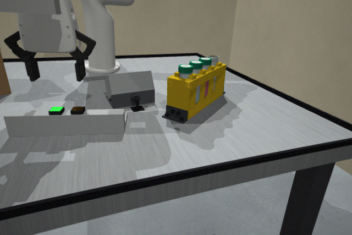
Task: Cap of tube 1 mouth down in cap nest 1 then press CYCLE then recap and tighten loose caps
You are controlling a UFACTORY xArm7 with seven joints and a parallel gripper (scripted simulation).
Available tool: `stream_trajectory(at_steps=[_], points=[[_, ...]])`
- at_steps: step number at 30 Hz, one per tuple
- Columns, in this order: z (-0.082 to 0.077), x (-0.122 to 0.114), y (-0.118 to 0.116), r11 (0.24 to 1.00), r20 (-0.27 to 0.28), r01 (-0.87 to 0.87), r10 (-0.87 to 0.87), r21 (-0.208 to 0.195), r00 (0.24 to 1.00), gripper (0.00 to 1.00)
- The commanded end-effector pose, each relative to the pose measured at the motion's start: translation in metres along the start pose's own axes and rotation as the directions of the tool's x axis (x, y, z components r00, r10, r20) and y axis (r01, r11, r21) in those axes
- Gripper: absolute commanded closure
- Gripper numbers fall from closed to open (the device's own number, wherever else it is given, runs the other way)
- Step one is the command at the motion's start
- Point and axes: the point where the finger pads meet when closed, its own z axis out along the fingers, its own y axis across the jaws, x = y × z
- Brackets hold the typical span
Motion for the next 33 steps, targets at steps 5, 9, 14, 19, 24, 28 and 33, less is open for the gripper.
stream_trajectory(at_steps=[5,9,14,19,24,28,33], points=[[-0.001,0.001,0.0,1.0,-0.003,0.0,0.0,0.0,1.0,0.0],[-0.001,0.001,0.0,1.0,-0.003,0.0,0.0,0.0,1.0,0.0],[-0.001,0.001,0.0,1.0,-0.003,0.0,0.0,0.0,1.0,0.0],[-0.01,0.005,-0.014,1.0,-0.003,0.0,0.0,0.0,1.0,0.54],[-0.023,0.009,-0.034,1.0,-0.004,0.0,0.0,0.0,1.0,0.54],[-0.041,0.016,-0.062,1.0,-0.004,0.0,0.0,0.0,1.0,0.54],[-0.059,0.023,-0.09,1.0,-0.004,0.0,0.0,0.001,1.0,0.54]])
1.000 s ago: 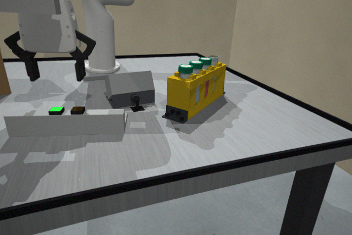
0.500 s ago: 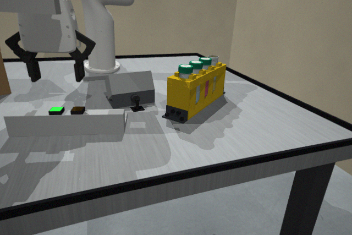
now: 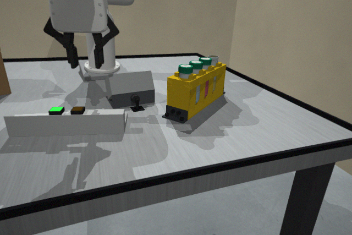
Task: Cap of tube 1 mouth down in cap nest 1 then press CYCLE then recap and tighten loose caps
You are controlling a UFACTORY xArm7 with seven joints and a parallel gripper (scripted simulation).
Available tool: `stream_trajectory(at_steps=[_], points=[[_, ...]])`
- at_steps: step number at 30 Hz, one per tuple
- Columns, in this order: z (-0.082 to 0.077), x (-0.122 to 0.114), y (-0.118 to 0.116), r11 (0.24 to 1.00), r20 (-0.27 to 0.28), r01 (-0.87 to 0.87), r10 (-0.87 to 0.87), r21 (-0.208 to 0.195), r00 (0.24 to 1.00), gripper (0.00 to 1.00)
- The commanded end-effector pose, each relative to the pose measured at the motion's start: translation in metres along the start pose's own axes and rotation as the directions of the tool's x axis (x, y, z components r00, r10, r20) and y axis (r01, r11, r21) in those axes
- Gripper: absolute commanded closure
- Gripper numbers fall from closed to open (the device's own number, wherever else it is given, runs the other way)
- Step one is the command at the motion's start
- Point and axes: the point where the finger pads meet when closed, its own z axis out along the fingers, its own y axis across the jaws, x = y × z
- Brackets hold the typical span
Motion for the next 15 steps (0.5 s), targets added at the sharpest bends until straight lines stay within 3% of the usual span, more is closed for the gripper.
stream_trajectory(at_steps=[1,4,13,15], points=[[-0.02,0.008,-0.029,1.0,0.0,-0.002,0.002,-0.003,1.0,0.54],[-0.03,0.012,-0.044,1.0,0.0,-0.002,0.002,-0.003,1.0,0.54],[-0.03,0.012,-0.044,1.0,0.0,-0.002,0.002,-0.003,1.0,0.54],[-0.02,0.012,-0.044,1.0,0.0,-0.002,0.002,-0.003,1.0,0.54]])
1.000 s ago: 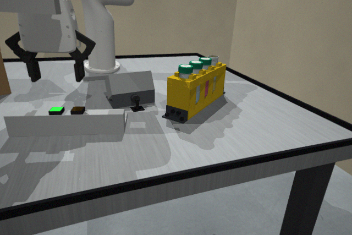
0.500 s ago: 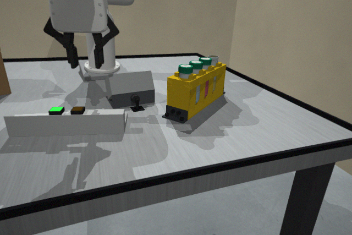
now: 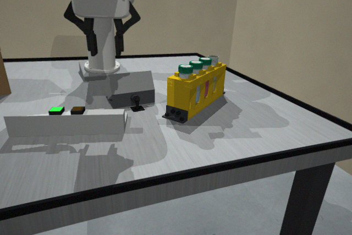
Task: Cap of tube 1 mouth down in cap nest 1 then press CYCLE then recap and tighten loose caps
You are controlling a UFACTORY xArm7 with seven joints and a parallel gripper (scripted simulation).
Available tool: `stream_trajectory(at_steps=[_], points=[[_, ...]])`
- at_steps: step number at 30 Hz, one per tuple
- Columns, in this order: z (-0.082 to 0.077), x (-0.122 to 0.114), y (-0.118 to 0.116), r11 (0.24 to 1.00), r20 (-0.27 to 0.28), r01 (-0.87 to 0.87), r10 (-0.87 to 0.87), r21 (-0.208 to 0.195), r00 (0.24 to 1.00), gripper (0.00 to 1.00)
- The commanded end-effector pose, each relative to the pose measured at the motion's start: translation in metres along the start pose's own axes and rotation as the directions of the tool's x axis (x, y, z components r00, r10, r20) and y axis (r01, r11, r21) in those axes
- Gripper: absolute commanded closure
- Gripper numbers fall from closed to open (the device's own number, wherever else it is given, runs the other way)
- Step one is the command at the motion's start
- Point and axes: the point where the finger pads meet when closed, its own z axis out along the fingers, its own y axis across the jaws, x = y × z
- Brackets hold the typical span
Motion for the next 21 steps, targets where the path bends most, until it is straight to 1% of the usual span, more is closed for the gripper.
stream_trajectory(at_steps=[1,8,10,21], points=[[0.013,0.001,-0.001,1.0,-0.003,0.001,-0.001,0.0,1.0,0.54],[0.048,0.001,-0.001,1.0,-0.003,0.001,-0.001,0.0,1.0,0.54],[0.048,0.001,-0.001,1.0,-0.003,0.001,-0.001,0.0,1.0,0.54],[0.103,0.002,-0.001,1.0,-0.002,0.0,0.0,0.0,1.0,0.54]])
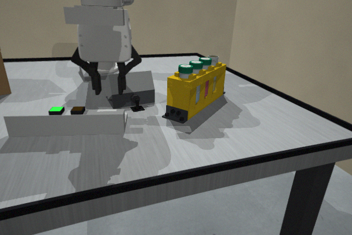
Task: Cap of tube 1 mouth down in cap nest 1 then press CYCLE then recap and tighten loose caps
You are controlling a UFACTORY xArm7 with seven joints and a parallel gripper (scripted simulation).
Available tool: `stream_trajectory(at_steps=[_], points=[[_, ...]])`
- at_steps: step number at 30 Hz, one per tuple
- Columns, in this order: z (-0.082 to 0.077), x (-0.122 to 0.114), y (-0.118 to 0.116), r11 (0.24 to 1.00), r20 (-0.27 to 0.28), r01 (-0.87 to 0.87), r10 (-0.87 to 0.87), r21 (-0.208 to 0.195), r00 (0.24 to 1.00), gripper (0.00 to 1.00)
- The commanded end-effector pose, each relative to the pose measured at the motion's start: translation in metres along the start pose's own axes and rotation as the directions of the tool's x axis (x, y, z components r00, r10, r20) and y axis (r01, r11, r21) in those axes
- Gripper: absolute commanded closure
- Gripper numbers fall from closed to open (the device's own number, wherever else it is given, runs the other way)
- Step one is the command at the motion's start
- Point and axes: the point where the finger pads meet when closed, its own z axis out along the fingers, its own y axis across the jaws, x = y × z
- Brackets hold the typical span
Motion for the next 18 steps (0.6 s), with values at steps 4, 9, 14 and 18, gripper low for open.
stream_trajectory(at_steps=[4,9,14,18], points=[[0.041,0.005,-0.001,1.0,-0.005,0.0,0.0,0.001,1.0,0.54],[0.045,0.005,-0.001,1.0,-0.005,0.0,0.0,0.001,1.0,0.54],[0.045,0.005,-0.001,1.0,-0.005,0.0,0.0,0.001,1.0,0.54],[0.046,0.005,-0.001,1.0,-0.005,0.0,0.0,0.001,1.0,0.54]])
